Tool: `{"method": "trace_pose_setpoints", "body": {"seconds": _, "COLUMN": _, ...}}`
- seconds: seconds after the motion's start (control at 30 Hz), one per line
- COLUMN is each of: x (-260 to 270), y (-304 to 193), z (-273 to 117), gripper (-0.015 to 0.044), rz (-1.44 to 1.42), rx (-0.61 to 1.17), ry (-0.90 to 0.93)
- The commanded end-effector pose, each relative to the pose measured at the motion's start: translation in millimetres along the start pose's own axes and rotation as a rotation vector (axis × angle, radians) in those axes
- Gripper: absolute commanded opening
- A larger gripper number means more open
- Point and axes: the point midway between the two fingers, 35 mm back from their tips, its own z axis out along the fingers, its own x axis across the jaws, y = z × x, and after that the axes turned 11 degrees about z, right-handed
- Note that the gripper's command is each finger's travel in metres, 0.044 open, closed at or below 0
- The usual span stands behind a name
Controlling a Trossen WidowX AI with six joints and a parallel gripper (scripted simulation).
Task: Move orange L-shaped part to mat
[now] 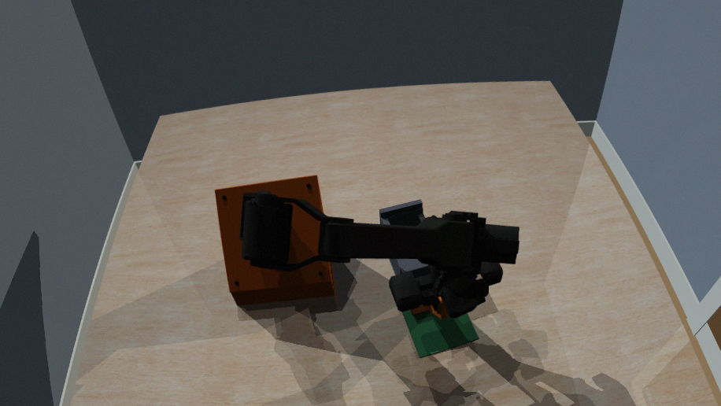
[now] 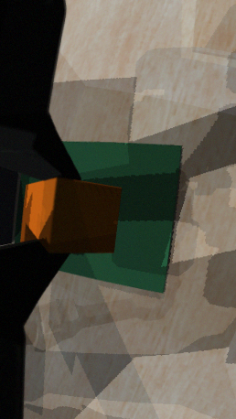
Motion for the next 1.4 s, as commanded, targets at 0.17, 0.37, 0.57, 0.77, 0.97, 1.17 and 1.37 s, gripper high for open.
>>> {"method": "trace_pose_setpoints", "body": {"seconds": 0.17, "x": 0, "y": 0, "z": 0, "gripper": 0.0, "rz": -0.001, "rx": 0.0, "ry": -0.001}}
{"method": "trace_pose_setpoints", "body": {"seconds": 0.37, "x": 0, "y": 0, "z": 0, "gripper": 0.0158, "rz": -0.001, "rx": 0.0, "ry": -0.001}}
{"method": "trace_pose_setpoints", "body": {"seconds": 0.57, "x": 2, "y": -1, "z": -16, "gripper": 0.0315, "rz": -0.001, "rx": 0.005, "ry": -0.001}}
{"method": "trace_pose_setpoints", "body": {"seconds": 0.77, "x": 0, "y": -2, "z": -84, "gripper": 0.04, "rz": -0.005, "rx": 0.011, "ry": -0.001}}
{"method": "trace_pose_setpoints", "body": {"seconds": 0.97, "x": 0, "y": -2, "z": -87, "gripper": 0.04, "rz": -0.005, "rx": 0.011, "ry": -0.001}}
{"method": "trace_pose_setpoints", "body": {"seconds": 1.17, "x": 2, "y": -3, "z": -82, "gripper": 0.04, "rz": -0.009, "rx": 0.017, "ry": 0.009}}
{"method": "trace_pose_setpoints", "body": {"seconds": 1.37, "x": 2, "y": -3, "z": -82, "gripper": 0.04, "rz": -0.009, "rx": 0.017, "ry": 0.009}}
